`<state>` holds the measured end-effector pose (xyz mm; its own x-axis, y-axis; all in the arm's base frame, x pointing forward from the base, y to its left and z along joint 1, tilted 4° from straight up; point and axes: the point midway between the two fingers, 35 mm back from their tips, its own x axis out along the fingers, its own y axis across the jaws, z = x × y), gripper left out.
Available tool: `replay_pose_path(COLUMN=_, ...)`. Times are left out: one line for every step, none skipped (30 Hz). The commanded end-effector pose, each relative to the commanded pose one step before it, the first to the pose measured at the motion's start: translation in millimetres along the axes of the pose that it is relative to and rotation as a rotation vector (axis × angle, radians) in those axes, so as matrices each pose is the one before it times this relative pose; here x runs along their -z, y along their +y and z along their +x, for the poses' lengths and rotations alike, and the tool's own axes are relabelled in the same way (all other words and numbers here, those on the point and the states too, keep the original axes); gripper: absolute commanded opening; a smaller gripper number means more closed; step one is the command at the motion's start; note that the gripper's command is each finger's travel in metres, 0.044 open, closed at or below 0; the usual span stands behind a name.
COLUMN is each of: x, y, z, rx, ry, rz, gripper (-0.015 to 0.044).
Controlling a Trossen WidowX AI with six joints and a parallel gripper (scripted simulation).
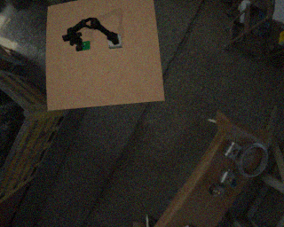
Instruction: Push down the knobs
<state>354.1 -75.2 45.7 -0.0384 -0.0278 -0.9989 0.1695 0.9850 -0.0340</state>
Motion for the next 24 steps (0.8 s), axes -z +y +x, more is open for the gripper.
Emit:
replay_pose_path(x=0.44, y=-0.58, z=3.25, rx=0.00314, ry=0.00374, rz=0.003, gripper=0.0)
replay_pose_path(x=0.0, y=0.0, z=-0.18, rx=0.0, ry=0.0, rz=0.0, gripper=0.0)
replay_pose_path(x=0.0, y=0.0, z=-0.34, rx=0.0, ry=0.0, rz=0.0, gripper=0.0)
replay_pose_path(x=0.0, y=0.0, z=-0.47, rx=0.0, ry=0.0, rz=0.0, gripper=0.0)
replay_pose_path(x=0.0, y=0.0, z=-0.35, rx=0.0, ry=0.0, rz=0.0, gripper=0.0)
replay_pose_path(x=0.0, y=0.0, z=0.14, rx=0.0, ry=0.0, rz=0.0, gripper=0.0)
replay_pose_path(x=0.0, y=0.0, z=0.17, rx=0.0, ry=0.0, rz=0.0, gripper=0.0)
replay_pose_path(x=0.0, y=0.0, z=0.23, rx=0.0, ry=0.0, rz=0.0, gripper=0.0)
replay_pose_path(x=0.0, y=0.0, z=0.26, rx=0.0, ry=0.0, rz=0.0, gripper=0.0)
replay_pose_path(x=0.0, y=0.0, z=0.27, rx=0.0, ry=0.0, rz=0.0, gripper=0.0)
replay_pose_path(x=0.0, y=0.0, z=0.27, rx=0.0, ry=0.0, rz=0.0, gripper=0.0)
replay_pose_path(x=0.0, y=0.0, z=0.27, rx=0.0, ry=0.0, rz=0.0, gripper=0.0)
replay_pose_path(x=0.0, y=0.0, z=0.27, rx=0.0, ry=0.0, rz=0.0, gripper=0.0)
replay_pose_path(x=0.0, y=0.0, z=0.27, rx=0.0, ry=0.0, rz=0.0, gripper=0.0)
replay_pose_path(x=0.0, y=0.0, z=0.27, rx=0.0, ry=0.0, rz=0.0, gripper=0.0)
replay_pose_path(x=0.0, y=0.0, z=0.27, rx=0.0, ry=0.0, rz=0.0, gripper=0.0)
replay_pose_path(x=0.0, y=0.0, z=0.27, rx=0.0, ry=0.0, rz=0.0, gripper=0.0)
replay_pose_path(x=0.0, y=0.0, z=0.27, rx=0.0, ry=0.0, rz=0.0, gripper=0.0)
replay_pose_path(x=0.0, y=0.0, z=0.27, rx=0.0, ry=0.0, rz=0.0, gripper=0.0)
replay_pose_path(x=0.0, y=0.0, z=0.27, rx=0.0, ry=0.0, rz=0.0, gripper=0.0)
replay_pose_path(x=0.0, y=0.0, z=0.27, rx=0.0, ry=0.0, rz=0.0, gripper=0.0)
replay_pose_path(x=0.0, y=0.0, z=0.27, rx=0.0, ry=0.0, rz=0.0, gripper=0.0)
replay_pose_path(x=0.0, y=0.0, z=0.27, rx=0.0, ry=0.0, rz=0.0, gripper=0.0)
replay_pose_path(x=0.0, y=0.0, z=0.27, rx=0.0, ry=0.0, rz=0.0, gripper=0.0)
